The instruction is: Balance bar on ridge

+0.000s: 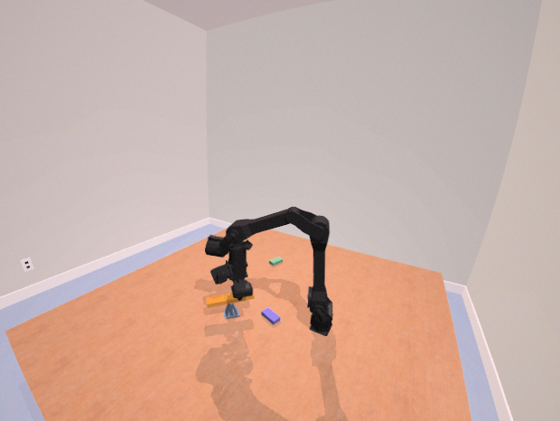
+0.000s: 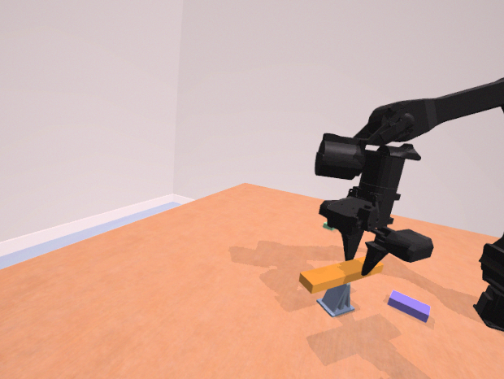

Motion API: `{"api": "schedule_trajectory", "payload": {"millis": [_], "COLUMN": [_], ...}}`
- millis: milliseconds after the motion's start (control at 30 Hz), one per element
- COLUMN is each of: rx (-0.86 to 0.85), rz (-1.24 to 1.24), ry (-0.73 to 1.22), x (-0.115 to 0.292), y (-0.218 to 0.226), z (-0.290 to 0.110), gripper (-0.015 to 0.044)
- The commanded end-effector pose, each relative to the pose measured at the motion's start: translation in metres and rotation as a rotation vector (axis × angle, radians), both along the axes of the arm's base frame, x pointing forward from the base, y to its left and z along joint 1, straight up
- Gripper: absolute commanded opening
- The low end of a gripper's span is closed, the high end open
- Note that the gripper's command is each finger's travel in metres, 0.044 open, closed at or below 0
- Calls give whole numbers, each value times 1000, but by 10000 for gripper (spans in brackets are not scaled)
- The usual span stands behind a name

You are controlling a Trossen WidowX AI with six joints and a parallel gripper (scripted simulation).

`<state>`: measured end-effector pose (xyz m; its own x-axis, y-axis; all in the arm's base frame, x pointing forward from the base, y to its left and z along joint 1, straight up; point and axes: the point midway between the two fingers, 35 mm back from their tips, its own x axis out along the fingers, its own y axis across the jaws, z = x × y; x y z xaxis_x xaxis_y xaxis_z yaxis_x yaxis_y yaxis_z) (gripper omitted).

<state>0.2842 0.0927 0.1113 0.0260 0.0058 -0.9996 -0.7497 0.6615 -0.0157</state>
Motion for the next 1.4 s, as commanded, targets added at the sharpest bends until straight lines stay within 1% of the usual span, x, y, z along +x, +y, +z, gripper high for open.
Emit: {"api": "schedule_trajectory", "payload": {"millis": [0,1367], "rx": [2,2], "rz": [-3,-3], "ry": [4,4], "x": [0,0], "y": [0,0], "z": [-2,-5], "gripper": [0,0]}}
